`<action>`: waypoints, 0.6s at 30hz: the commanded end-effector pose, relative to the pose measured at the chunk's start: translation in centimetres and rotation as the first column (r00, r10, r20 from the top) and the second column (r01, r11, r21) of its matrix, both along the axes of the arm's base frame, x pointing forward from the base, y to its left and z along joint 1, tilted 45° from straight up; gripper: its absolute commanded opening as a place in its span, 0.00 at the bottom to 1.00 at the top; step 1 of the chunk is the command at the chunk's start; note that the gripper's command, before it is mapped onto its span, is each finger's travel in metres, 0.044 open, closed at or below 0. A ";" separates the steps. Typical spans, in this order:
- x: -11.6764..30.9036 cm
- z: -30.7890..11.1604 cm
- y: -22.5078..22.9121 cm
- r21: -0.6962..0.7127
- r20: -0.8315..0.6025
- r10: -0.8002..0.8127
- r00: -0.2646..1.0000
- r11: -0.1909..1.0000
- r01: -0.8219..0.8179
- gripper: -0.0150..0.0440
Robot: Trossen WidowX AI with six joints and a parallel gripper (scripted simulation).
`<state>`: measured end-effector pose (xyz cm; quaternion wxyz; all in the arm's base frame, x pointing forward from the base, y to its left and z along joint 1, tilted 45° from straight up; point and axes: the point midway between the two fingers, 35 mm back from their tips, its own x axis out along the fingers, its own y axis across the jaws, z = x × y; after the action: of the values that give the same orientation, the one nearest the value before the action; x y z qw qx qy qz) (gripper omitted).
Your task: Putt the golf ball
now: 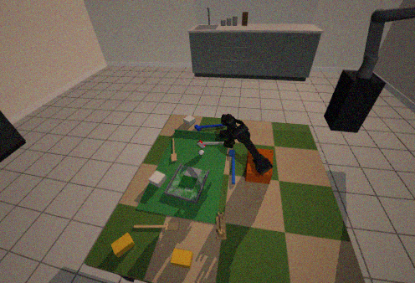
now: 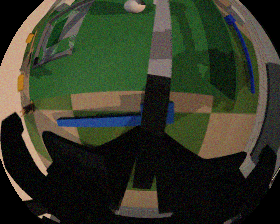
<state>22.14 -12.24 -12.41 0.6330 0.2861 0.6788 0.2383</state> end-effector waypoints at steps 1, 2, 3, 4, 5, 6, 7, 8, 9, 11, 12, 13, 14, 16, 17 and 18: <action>0.1 -0.5 0.6 0.006 0.001 -0.007 1.000 1.000 0.007 0.25; 0.1 -0.6 0.7 0.006 0.001 -0.007 1.000 1.000 0.007 0.25; 0.1 -0.7 0.9 0.006 0.001 -0.007 1.000 1.000 0.007 0.25; 0.1 -0.8 1.0 0.006 0.001 -0.007 1.000 1.000 0.007 0.25; 0.1 -0.9 1.1 0.006 0.001 -0.007 1.000 1.000 0.007 0.25; 0.0 -1.0 1.2 0.007 0.001 -0.007 1.000 1.000 0.007 0.25; 0.0 -1.2 1.3 0.007 0.001 -0.007 1.000 1.000 0.007 0.25; 0.0 -1.3 1.4 0.007 0.001 -0.007 1.000 1.000 0.007 0.25; 0.0 -1.4 1.5 0.007 0.001 -0.007 1.000 1.000 0.007 0.25; 0.0 -1.6 1.8 0.007 0.001 -0.007 1.000 1.000 0.007 0.25; 0.0 -1.6 1.8 0.007 0.001 -0.007 1.000 1.000 0.007 0.25; 0.0 -1.6 1.8 0.007 0.001 -0.007 1.000 1.000 0.007 0.25; 0.0 -1.6 1.8 0.007 0.001 -0.007 1.000 1.000 0.007 0.25; -0.1 -1.5 1.6 0.003 -0.002 0.002 1.000 1.000 -0.002 0.25; -0.1 -1.5 1.6 0.003 -0.002 0.002 1.000 1.000 -0.002 0.25; -0.1 -1.5 1.6 0.003 -0.002 0.002 1.000 1.000 -0.002 0.25</action>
<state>21.99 -10.62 -13.92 0.6313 0.2867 0.6796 0.2398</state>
